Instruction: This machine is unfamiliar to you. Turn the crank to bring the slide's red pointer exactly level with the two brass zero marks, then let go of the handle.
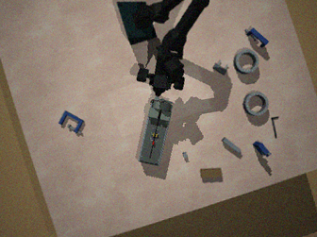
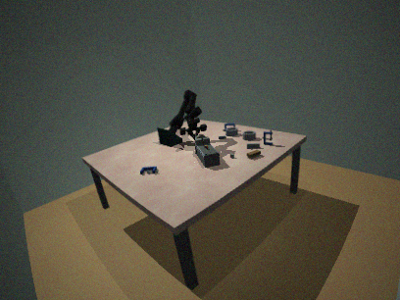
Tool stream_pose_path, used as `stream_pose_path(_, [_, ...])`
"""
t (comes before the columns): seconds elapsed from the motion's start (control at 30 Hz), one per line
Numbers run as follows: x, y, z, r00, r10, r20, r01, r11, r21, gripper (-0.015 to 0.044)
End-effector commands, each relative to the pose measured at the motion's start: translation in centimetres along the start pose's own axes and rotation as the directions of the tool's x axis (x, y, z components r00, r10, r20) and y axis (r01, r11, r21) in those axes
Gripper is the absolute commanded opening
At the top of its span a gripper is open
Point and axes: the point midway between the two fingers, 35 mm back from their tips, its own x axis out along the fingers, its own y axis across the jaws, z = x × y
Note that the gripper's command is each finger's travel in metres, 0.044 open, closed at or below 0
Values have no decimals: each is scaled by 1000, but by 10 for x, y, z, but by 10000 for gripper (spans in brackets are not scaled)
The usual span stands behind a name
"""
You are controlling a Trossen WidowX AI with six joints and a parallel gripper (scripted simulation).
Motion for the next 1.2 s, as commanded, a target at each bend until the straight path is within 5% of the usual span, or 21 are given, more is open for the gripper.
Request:
stream_pose_path(0.0, [6, -5, -6, 1000, -10, -11, 10, 1000, 5, 0])
stream_pose_path(1.17, [32, 14, -33, 1000, -7, -12, 8, 1000, 7, 0])
